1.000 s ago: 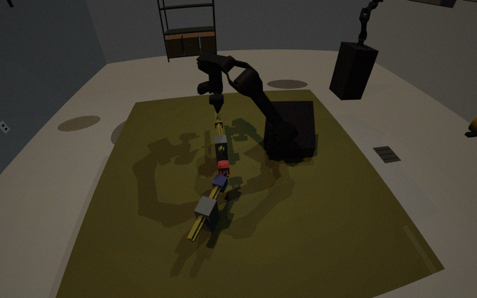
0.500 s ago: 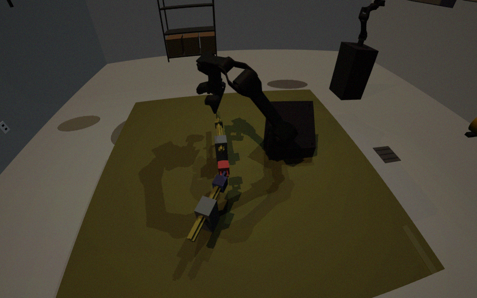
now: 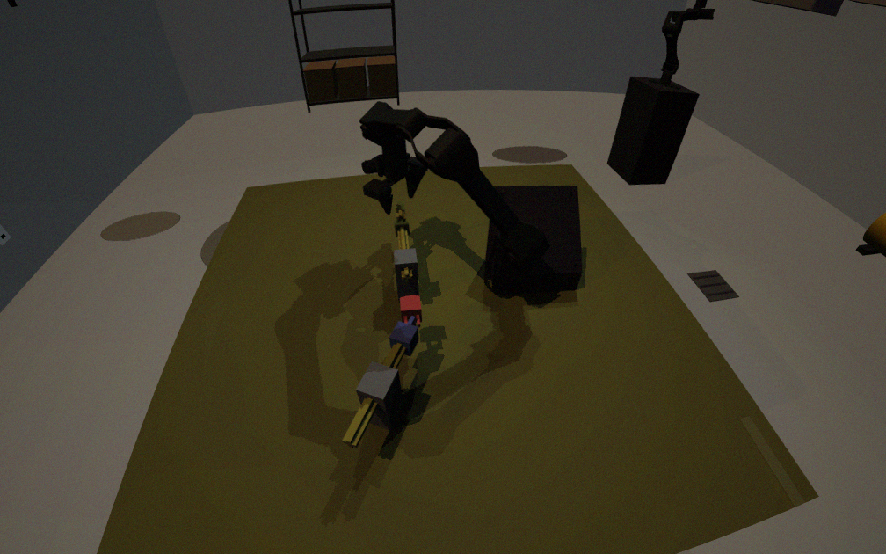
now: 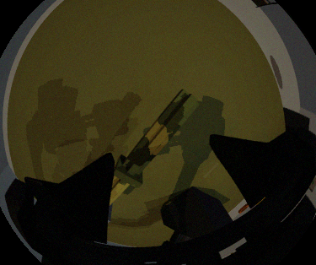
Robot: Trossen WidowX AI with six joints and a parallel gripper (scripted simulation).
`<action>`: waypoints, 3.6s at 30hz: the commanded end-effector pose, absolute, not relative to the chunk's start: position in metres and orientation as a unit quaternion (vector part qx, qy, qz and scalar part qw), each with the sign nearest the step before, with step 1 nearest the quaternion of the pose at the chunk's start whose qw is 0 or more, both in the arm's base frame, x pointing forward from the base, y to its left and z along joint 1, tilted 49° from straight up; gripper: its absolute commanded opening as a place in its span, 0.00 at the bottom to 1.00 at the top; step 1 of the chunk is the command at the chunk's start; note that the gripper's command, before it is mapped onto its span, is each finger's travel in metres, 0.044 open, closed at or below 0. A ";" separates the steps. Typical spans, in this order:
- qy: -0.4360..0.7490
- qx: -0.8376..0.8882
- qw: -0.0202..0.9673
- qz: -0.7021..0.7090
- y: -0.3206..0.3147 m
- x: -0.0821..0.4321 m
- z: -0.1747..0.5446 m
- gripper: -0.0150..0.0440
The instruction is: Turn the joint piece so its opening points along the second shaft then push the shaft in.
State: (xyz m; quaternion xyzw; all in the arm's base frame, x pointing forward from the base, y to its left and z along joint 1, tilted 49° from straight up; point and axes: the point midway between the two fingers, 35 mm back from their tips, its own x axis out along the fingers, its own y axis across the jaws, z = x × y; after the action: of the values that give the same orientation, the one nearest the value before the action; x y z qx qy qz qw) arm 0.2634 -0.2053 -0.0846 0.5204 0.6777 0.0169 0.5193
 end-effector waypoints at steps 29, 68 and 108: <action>0.639 0.677 0.264 -0.253 -0.176 0.266 -0.109 1.00; 0.639 0.677 0.263 -0.252 -0.153 0.269 -0.129 0.43; 0.640 0.676 0.266 -0.252 -0.154 0.269 -0.129 0.37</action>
State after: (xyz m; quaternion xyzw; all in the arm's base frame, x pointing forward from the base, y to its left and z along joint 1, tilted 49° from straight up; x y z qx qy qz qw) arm 0.2689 -0.1542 -0.1292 0.6757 0.6397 -0.2519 0.2662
